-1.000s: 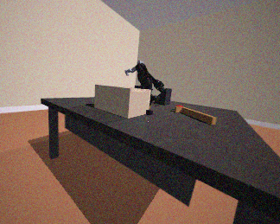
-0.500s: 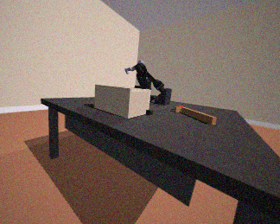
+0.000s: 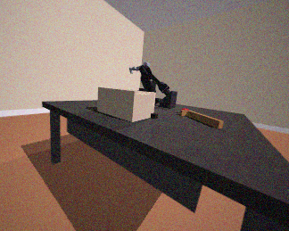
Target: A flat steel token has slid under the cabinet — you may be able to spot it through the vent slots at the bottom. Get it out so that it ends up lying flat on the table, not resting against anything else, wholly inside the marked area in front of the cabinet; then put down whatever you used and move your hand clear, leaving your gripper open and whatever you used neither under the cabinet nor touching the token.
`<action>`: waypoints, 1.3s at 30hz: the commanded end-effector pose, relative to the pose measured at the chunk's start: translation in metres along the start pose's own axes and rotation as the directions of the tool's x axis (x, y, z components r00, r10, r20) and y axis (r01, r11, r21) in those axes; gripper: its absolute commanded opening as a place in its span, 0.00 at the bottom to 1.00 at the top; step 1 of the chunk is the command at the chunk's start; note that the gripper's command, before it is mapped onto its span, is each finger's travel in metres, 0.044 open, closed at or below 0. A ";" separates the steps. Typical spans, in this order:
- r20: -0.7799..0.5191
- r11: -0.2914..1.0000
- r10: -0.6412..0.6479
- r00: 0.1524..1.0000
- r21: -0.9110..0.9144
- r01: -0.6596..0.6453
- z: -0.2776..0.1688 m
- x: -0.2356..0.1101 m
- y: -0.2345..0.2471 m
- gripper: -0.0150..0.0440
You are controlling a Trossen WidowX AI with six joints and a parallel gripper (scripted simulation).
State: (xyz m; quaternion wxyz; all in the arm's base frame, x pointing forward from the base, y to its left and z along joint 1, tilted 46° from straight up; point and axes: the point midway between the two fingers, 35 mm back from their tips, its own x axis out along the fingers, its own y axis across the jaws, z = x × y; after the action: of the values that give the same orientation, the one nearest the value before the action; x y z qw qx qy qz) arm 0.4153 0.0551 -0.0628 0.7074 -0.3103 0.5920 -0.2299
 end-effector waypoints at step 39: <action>-0.003 1.000 -0.005 1.000 0.013 0.005 -0.034 0.002 0.000 0.25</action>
State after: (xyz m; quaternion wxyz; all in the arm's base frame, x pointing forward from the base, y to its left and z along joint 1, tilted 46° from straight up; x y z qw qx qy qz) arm 0.3880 0.0504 -0.0672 0.7089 -0.3075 0.5901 -0.2339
